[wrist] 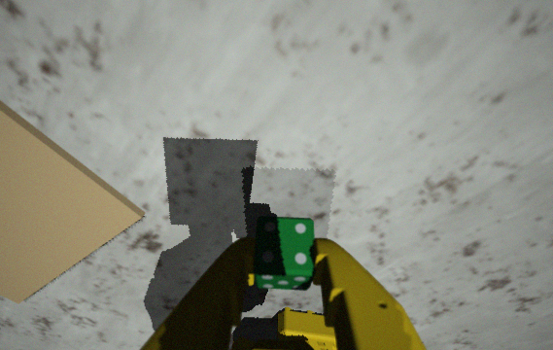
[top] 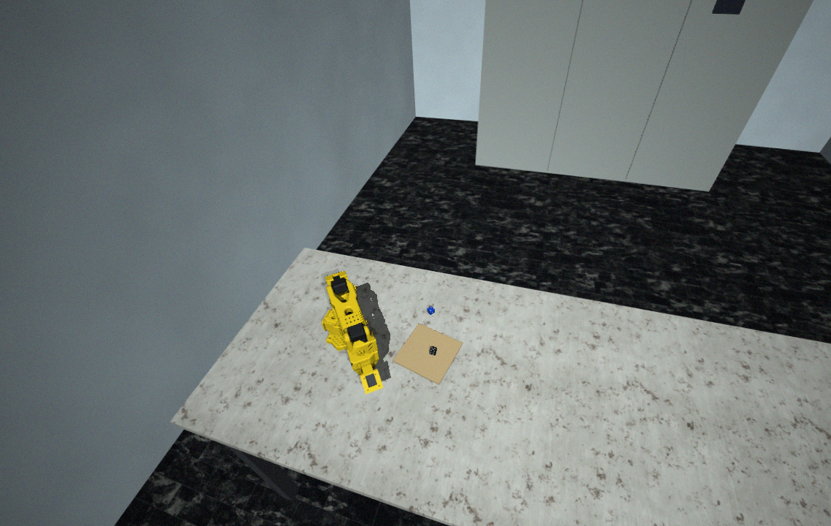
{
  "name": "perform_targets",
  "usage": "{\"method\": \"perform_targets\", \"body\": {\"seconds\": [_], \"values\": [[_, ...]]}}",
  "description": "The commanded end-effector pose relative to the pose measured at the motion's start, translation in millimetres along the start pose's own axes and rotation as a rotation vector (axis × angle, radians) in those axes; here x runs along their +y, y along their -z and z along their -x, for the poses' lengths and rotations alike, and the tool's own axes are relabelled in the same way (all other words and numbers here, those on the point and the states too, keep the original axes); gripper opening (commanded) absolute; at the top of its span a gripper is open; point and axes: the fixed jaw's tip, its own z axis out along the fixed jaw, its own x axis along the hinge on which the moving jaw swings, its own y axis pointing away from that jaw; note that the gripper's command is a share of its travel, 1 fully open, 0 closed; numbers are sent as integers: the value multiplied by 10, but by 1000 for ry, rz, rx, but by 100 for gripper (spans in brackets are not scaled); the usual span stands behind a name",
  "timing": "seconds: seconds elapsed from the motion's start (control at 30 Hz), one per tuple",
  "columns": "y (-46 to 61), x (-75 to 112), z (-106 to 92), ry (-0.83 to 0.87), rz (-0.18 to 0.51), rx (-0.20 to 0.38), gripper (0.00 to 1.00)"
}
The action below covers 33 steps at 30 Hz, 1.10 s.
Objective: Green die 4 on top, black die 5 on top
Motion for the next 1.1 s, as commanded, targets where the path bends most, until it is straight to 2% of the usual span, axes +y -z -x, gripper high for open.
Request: {"method": "perform_targets", "body": {"seconds": [0.0,0.3,0.43,0.57,0.73,0.8,0.97,1.07], "values": [[59,13,37,1,3,-51,0],[59,13,37,1,3,-52,0],[59,14,51,1,3,-75,0],[58,17,89,4,5,-136,0],[66,23,159,8,9,-253,0],[66,23,159,8,9,-253,0],[83,29,226,12,13,-370,0],[93,32,253,13,14,-419,0]]}}
